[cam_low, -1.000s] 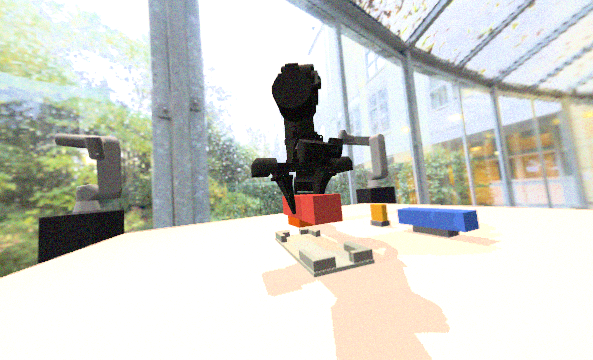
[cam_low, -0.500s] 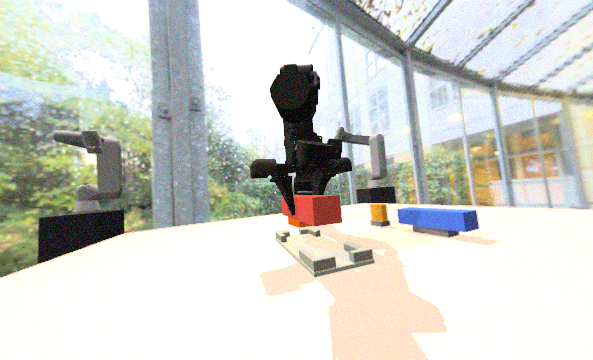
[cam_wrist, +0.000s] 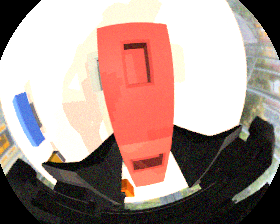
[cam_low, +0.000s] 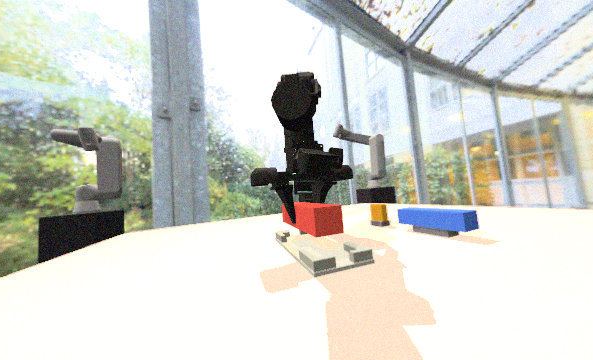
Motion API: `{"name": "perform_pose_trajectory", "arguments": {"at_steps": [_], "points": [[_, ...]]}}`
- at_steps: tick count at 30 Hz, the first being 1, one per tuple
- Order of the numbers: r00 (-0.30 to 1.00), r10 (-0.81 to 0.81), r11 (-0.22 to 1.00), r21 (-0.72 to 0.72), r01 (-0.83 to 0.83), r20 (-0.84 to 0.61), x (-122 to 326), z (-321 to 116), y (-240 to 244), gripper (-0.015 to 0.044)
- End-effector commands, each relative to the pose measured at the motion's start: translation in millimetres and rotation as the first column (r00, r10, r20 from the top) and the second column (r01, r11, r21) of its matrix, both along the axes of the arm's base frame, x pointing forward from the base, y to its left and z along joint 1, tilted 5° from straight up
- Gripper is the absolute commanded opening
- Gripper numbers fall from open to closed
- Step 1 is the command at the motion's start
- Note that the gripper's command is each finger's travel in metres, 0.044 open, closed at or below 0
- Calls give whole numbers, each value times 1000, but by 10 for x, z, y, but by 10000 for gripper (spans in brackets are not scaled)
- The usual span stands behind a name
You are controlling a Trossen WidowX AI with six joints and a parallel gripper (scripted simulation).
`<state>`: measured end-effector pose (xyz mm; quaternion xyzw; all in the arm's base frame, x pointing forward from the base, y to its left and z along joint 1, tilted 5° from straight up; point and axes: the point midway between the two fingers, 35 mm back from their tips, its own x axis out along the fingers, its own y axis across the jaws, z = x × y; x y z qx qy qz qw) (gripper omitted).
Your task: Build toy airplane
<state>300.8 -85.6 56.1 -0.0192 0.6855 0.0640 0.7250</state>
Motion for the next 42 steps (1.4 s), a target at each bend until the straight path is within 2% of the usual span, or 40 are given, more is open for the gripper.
{"name": "perform_pose_trajectory", "arguments": {"at_steps": [1,16,21,26,42], "points": [[1000,-1,1000,4,1,-4,3,-71,9,195],[1000,-1,1000,4,1,-4,6,-254,26,195],[1000,2,1000,1,-2,-4,3,-235,22,161],[1000,2,1000,1,-2,-4,3,-235,22,30],[1000,2,1000,1,-2,-4,3,-235,22,440]]}}
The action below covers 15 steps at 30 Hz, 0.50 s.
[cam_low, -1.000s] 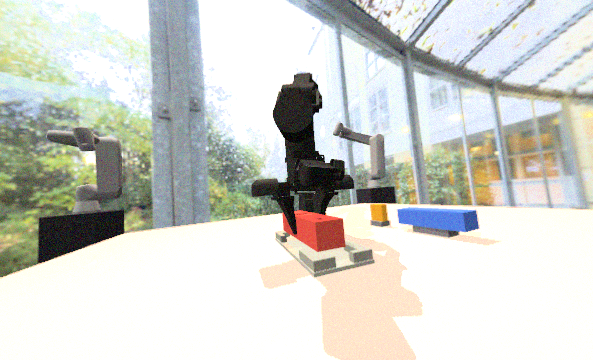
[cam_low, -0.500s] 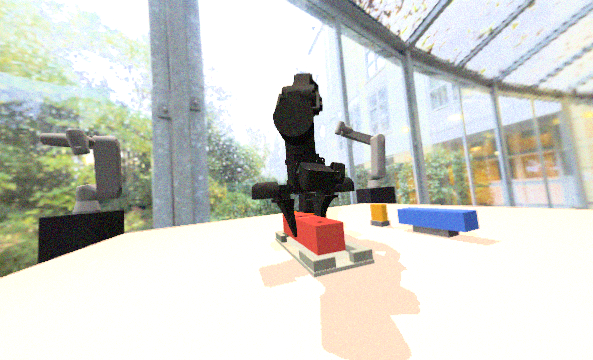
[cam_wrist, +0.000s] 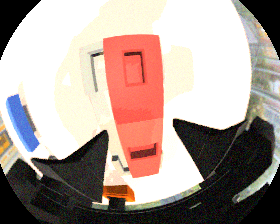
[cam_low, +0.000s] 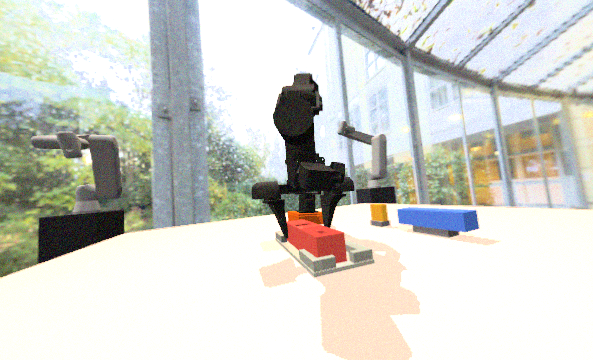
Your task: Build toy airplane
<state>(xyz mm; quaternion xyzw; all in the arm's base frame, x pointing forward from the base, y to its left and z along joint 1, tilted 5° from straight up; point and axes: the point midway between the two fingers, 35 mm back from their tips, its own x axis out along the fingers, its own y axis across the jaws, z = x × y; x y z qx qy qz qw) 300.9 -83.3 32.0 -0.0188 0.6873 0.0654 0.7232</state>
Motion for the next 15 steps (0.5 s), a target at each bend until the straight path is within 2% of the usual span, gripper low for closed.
{"name": "perform_pose_trajectory", "arguments": {"at_steps": [1,7,12,15], "points": [[1000,0,1000,-1,0,1,2,5,-1,440],[1000,0,1000,-2,0,3,17,102,-16,440],[1000,-1,1000,-1,1,5,-2,847,-77,440],[1000,-3,1000,1,3,1,-49,1061,-78,440]]}}
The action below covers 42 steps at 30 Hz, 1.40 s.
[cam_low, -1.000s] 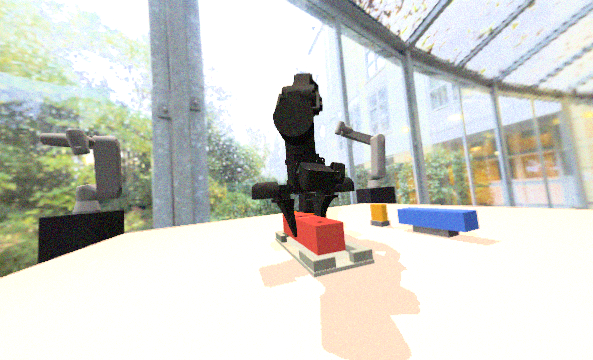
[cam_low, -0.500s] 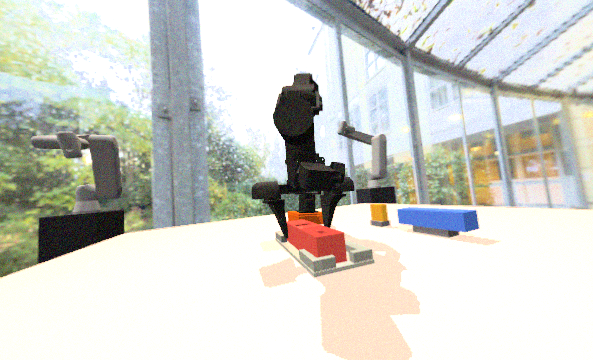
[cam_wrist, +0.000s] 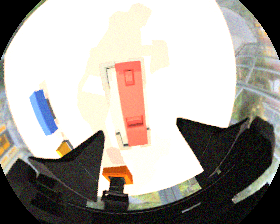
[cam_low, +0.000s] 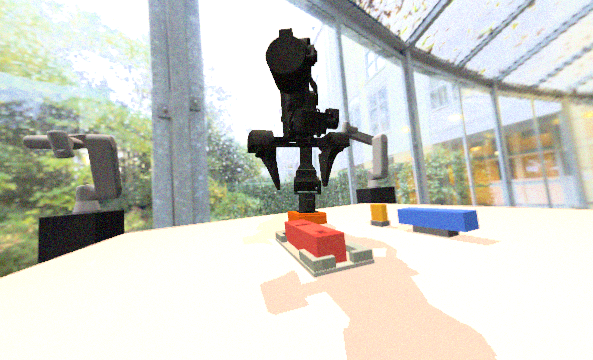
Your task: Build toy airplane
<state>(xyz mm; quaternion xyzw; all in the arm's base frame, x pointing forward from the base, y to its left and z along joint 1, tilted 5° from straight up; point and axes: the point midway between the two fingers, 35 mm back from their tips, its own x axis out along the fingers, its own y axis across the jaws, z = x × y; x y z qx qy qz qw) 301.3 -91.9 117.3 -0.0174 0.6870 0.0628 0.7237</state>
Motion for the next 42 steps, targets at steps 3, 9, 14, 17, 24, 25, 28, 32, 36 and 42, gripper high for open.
{"name": "perform_pose_trajectory", "arguments": {"at_steps": [3,9,14,17,24,25,28,32,36,42], "points": [[1000,3,1000,2,-3,1,-11,210,-16,440],[997,82,997,-2,-82,6,3,228,-22,440],[995,100,995,-5,-100,7,44,231,64,440],[992,123,992,-13,-123,10,183,235,457,440],[991,132,991,-7,-132,17,293,267,1483,440],[992,127,992,-4,-127,17,280,274,1639,440],[993,113,994,8,-113,16,199,295,2104,440],[995,96,995,25,-97,11,2,321,2674,440],[996,94,995,28,-94,10,-40,325,2764,440],[996,94,995,28,-94,10,-19,-8,2801,440]]}}
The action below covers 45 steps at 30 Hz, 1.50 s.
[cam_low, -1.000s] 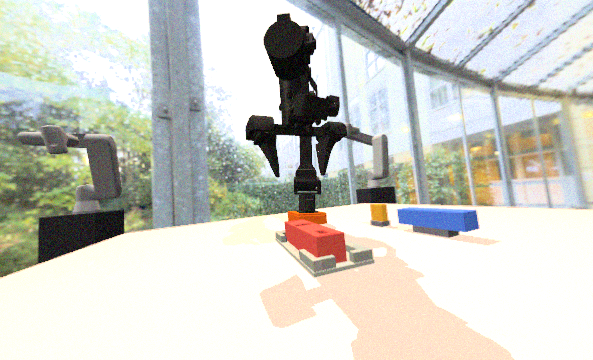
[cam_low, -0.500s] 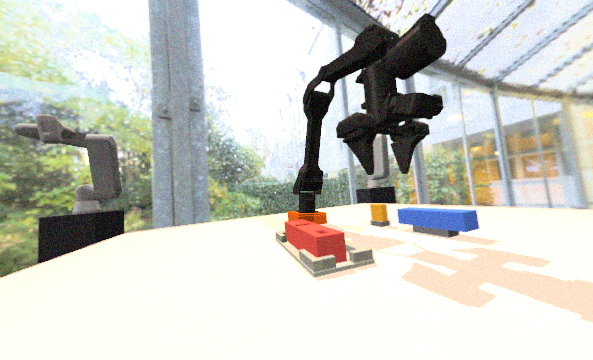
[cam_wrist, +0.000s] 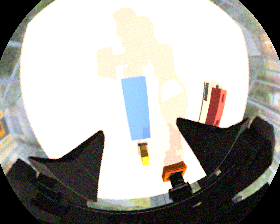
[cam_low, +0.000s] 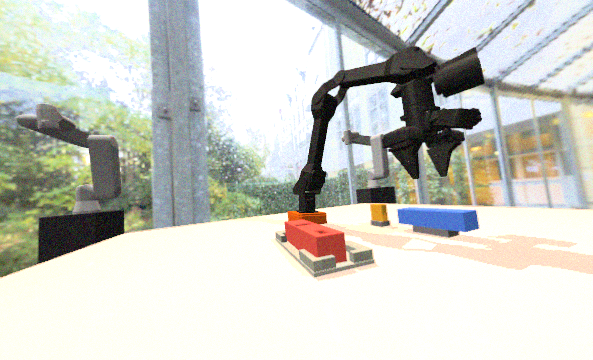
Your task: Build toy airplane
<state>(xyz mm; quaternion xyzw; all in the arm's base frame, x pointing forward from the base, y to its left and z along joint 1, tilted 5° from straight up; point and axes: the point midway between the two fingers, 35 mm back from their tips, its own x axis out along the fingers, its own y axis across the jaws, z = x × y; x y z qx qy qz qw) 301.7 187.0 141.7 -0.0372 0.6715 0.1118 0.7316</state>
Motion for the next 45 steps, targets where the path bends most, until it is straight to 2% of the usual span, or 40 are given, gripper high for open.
{"name": "perform_pose_trajectory", "arguments": {"at_steps": [1,40,45], "points": [[1000,-4,1000,-14,3,-25,-22,-323,16,440],[1000,-4,1000,-13,3,-25,3,-906,73,440],[1000,-4,1000,-13,3,-25,3,-906,73,309]]}}
